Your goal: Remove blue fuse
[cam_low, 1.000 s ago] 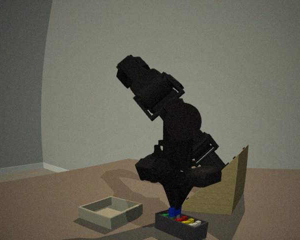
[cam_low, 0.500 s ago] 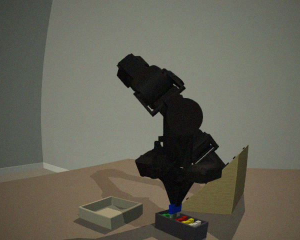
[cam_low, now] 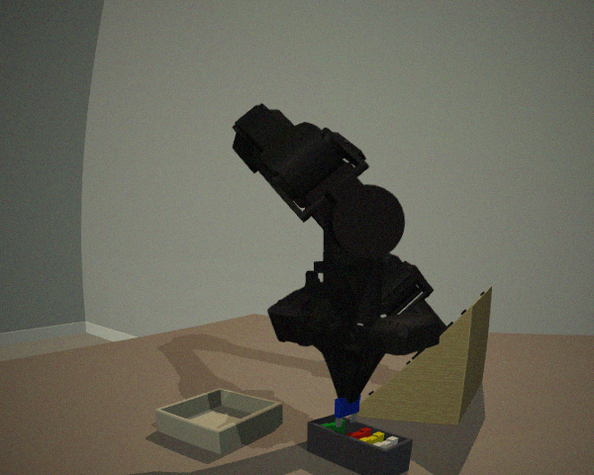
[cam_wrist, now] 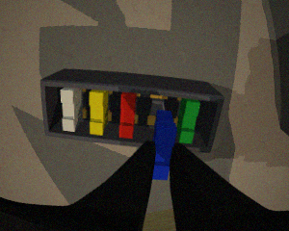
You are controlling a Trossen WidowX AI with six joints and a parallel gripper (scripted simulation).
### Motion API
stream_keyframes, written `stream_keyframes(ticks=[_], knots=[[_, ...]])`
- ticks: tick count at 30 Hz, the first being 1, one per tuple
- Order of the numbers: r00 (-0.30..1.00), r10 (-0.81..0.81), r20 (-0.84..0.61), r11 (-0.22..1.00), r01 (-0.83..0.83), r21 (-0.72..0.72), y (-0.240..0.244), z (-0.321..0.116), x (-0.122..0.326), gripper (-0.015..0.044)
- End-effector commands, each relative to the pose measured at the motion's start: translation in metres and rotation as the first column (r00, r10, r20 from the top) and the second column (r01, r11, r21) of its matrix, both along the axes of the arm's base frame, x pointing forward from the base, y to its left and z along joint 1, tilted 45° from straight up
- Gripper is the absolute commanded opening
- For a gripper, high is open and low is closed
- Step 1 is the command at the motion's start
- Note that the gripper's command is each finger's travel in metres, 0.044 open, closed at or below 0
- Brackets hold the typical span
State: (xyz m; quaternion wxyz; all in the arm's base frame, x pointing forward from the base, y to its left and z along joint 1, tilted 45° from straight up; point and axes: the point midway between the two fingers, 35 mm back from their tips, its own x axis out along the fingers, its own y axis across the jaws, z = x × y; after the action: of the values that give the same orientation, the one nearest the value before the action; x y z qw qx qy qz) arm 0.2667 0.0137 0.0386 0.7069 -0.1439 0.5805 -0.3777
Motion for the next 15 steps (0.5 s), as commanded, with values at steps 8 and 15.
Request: stream_keyframes(ticks=[8,15], knots=[[1.0,-0.003,0.006,1.0,0.003,0.005,0.013,0.012,0.0,0.0],[1.0,-0.003,0.006,1.0,0.003,0.005,0.016,0.016,0.0,0.0]])
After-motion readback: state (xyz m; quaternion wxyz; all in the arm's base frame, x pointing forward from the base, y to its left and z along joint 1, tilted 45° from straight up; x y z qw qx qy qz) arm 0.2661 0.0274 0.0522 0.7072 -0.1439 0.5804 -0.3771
